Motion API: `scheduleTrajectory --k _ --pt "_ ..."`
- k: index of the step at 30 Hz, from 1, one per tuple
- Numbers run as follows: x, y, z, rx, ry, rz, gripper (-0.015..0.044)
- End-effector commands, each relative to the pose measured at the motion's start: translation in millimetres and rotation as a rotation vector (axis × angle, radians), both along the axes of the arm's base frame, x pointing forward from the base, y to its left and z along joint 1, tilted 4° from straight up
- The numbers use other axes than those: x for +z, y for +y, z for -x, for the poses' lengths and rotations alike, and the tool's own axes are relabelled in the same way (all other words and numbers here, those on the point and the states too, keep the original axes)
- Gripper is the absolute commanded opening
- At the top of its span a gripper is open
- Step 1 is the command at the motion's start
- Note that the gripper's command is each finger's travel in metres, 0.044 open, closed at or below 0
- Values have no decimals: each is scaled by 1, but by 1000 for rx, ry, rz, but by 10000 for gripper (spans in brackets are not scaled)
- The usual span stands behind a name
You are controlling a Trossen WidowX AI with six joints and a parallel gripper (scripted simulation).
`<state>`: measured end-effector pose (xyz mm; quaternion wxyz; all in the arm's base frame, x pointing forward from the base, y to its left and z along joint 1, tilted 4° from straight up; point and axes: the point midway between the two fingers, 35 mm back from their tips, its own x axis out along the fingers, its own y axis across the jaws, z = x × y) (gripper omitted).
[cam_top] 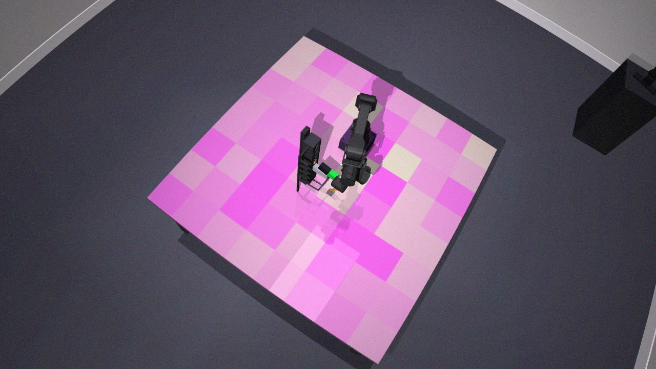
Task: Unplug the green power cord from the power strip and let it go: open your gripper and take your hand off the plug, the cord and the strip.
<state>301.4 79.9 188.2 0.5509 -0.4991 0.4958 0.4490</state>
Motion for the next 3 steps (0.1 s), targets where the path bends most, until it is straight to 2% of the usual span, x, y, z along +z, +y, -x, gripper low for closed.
scheduleTrajectory --k 1,3 --pt "0 -1 0 -6 1 4 440" --pt "0 -1 0 -6 1 4 440"
